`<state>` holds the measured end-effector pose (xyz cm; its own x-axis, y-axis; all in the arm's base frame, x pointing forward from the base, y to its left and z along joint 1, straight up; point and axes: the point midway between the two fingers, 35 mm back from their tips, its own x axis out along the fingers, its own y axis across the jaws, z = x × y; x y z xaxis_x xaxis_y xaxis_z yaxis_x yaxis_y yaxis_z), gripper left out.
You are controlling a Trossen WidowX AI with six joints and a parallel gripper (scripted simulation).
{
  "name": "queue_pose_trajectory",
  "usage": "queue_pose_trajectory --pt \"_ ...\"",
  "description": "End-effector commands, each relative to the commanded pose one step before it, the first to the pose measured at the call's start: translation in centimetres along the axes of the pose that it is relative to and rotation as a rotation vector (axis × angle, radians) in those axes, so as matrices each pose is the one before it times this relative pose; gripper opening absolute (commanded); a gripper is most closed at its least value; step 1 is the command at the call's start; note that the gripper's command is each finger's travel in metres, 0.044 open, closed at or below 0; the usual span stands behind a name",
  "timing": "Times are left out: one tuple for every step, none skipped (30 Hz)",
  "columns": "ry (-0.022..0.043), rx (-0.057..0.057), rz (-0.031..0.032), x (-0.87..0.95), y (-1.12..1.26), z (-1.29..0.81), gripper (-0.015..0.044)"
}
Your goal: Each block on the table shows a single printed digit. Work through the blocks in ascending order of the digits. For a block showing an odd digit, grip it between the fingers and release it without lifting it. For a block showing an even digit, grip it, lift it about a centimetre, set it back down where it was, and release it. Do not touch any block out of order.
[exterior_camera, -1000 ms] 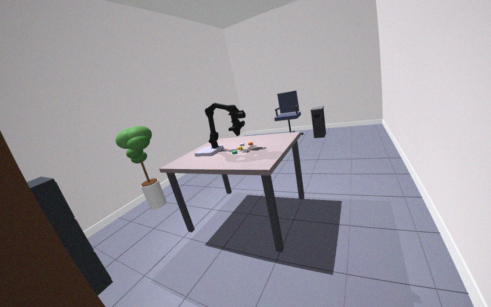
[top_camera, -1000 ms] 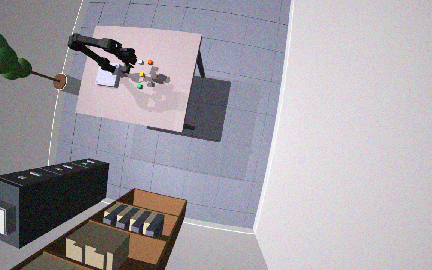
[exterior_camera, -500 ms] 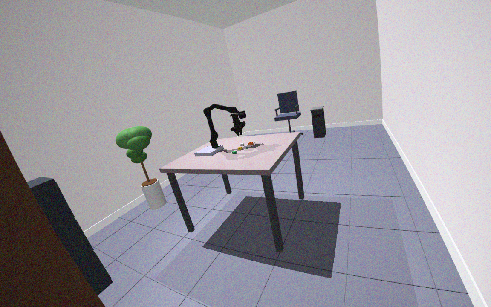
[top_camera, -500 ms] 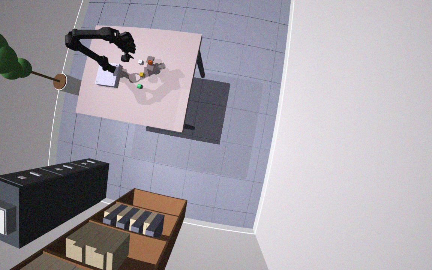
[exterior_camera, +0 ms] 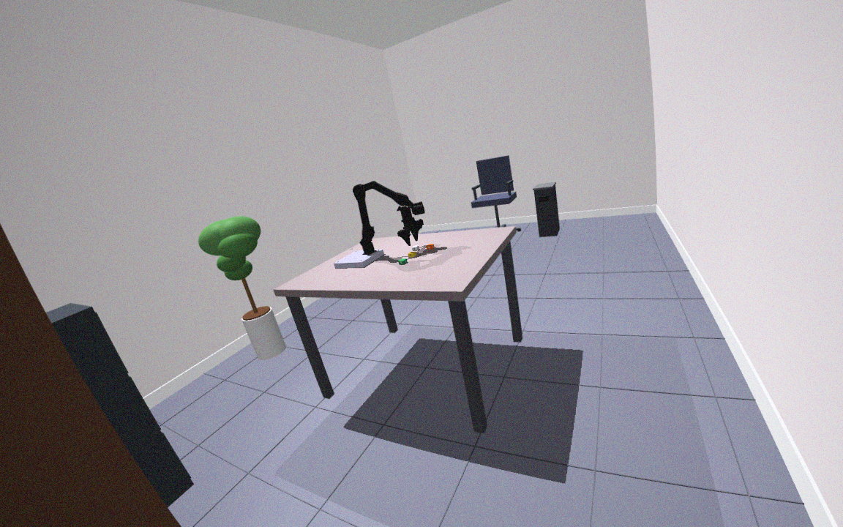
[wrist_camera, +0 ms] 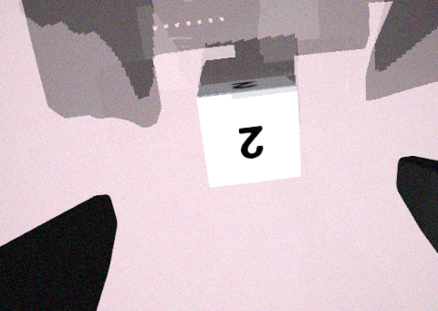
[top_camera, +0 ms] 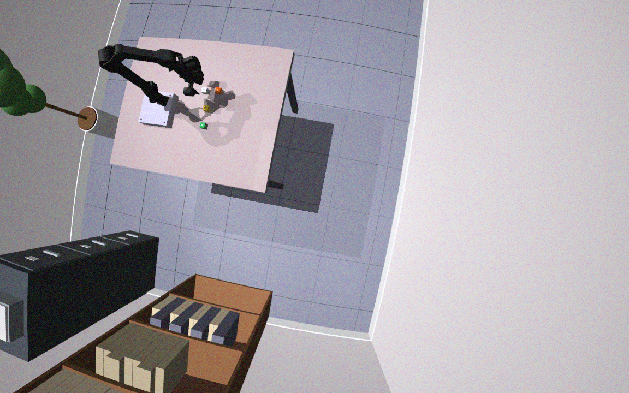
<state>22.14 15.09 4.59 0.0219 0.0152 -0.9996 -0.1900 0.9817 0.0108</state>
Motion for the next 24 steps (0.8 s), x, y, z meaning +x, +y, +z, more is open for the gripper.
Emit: queue_pose_trajectory --pt "0.00685 0.0028 -0.00332 0.848 -0.024 -0.068 0.0400" --pt "0.00001 0.0000 0.00000 0.159 0.000 0.001 0.0400" --pt "0.00001 0.0000 0.00000 0.159 0.000 0.000 0.0400" --pt "0.00001 0.0000 0.00000 0.159 -0.001 -0.001 0.0400" --pt "0.00001 0.0000 0.00000 0.158 -0.001 -0.002 0.0400" --pt "0.00001 0.0000 0.00000 0.158 -0.001 -0.003 0.0400" --pt "0.00001 0.0000 0.00000 0.158 -0.002 -0.004 0.0400" --pt "0.00001 0.0000 -0.00001 0.157 -0.002 -0.005 0.0400" --pt "0.00001 0.0000 -0.00001 0.157 -0.003 -0.006 0.0400" --pt "0.00001 0.0000 -0.00001 0.157 -0.003 -0.007 0.0400" --pt "0.00001 0.0000 -0.00001 0.157 -0.004 -0.008 0.0400" --pt "0.00002 0.0000 -0.00001 0.156 -0.004 -0.009 0.0400" --pt "0.00002 0.0000 -0.00001 0.156 -0.004 -0.010 0.0400" --pt "0.00001 0.0000 -0.00001 0.125 -0.004 -0.009 0.0400" --pt "0.00001 0.0000 0.00000 0.075 -0.002 -0.006 0.0400" --pt "0.00000 0.0000 0.00000 0.025 -0.001 -0.002 0.0400" --pt "0.00000 0.0000 0.00000 0.000 0.000 0.000 0.0374" --pt "0.00000 0.0000 0.00000 0.000 0.000 0.000 0.0348" --pt "0.00000 0.0000 0.00000 0.000 0.000 0.000 0.0321" --pt "0.00000 0.0000 0.00000 0.000 0.000 0.000 0.0295" --pt "0.00000 0.0000 0.00000 0.000 0.000 0.000 0.0269" --pt "0.00000 0.0000 0.00000 0.000 0.000 0.000 0.0242" --pt "0.00000 0.0000 0.00000 0.000 0.000 0.000 0.0216" --pt "0.00000 0.0000 0.00000 0.000 0.000 0.000 0.0190"
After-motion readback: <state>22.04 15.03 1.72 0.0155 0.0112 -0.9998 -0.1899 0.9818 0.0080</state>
